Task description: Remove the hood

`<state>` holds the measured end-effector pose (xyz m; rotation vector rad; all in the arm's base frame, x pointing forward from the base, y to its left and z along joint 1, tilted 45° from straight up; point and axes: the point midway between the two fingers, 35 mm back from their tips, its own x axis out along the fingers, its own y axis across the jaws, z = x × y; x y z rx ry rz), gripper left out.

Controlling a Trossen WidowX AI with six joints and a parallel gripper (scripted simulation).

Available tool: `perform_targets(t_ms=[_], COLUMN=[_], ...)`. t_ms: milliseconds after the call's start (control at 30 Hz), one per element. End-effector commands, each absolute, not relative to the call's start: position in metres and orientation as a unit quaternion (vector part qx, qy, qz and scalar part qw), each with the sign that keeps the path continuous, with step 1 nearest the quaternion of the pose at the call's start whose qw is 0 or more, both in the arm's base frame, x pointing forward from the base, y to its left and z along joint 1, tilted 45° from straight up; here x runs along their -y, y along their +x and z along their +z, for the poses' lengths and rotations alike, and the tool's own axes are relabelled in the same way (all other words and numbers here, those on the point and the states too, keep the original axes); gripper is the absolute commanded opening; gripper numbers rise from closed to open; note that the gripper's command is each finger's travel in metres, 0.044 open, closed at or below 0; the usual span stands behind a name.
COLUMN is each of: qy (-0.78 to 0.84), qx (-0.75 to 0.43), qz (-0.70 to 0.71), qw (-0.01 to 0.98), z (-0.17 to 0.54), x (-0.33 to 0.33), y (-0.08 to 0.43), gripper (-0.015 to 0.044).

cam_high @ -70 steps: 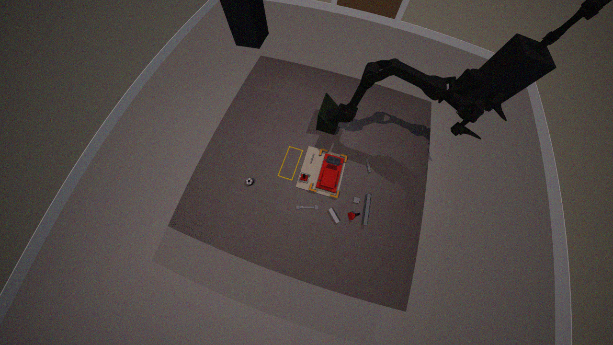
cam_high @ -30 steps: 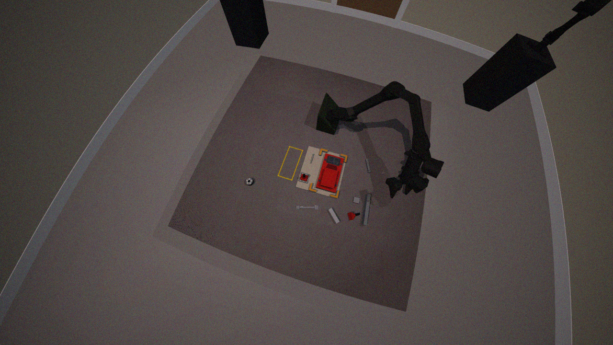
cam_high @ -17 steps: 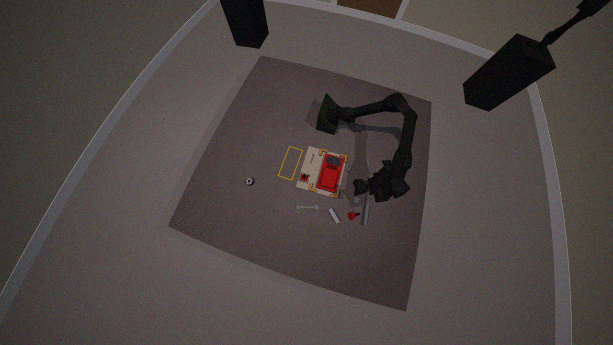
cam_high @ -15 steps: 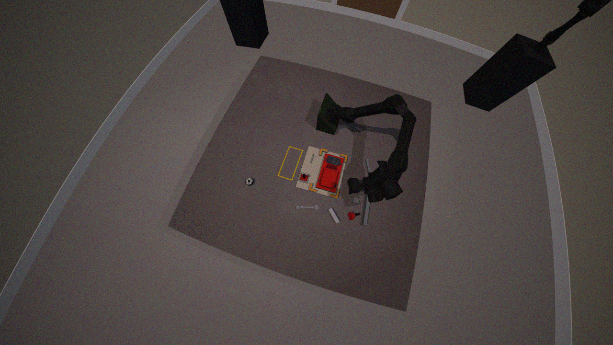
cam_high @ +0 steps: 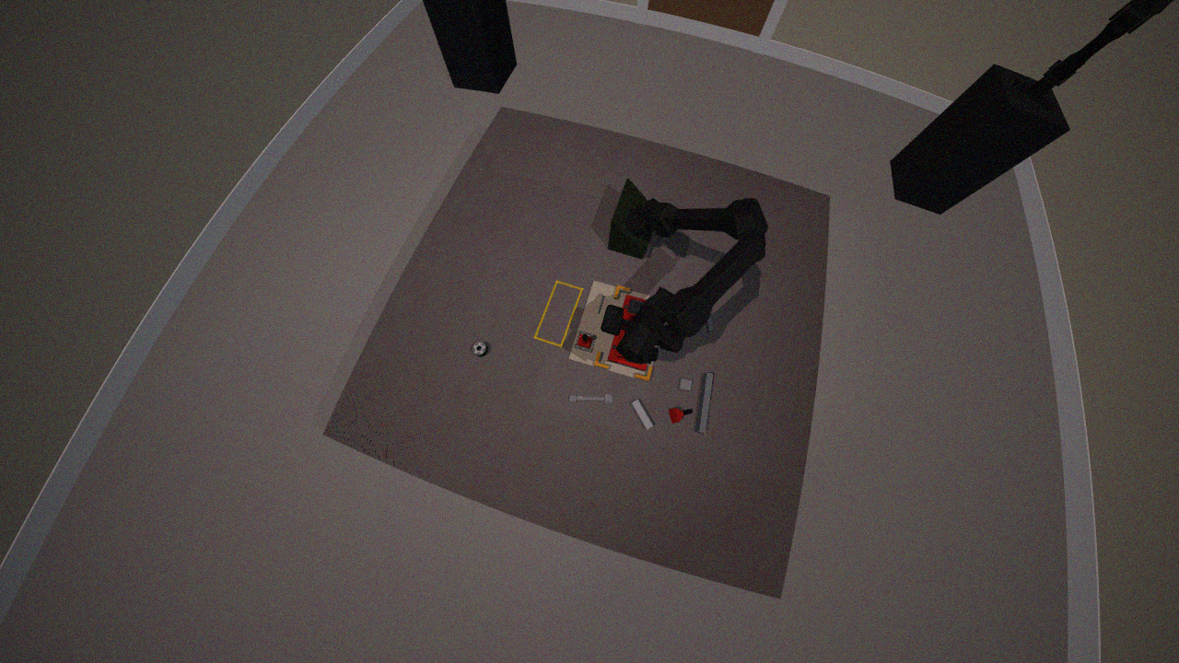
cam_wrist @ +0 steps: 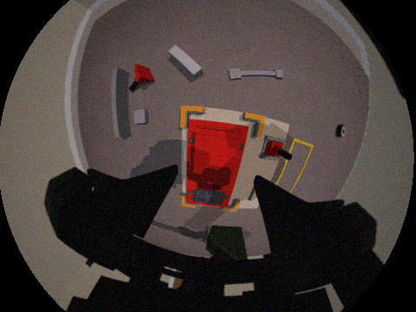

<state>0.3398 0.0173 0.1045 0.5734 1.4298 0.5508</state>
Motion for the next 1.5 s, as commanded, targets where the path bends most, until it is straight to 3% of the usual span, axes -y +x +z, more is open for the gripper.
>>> perform_targets(t_ms=[0, 1467], qy=[0.275, 0.275], qx=[-0.636, -0.636], qz=[0.257, 0.257], qw=[0.673, 0.673], z=[0.104, 0.084], x=[-0.014, -0.033], y=[0.335, 0.338], gripper=[0.0440, 0.0440])
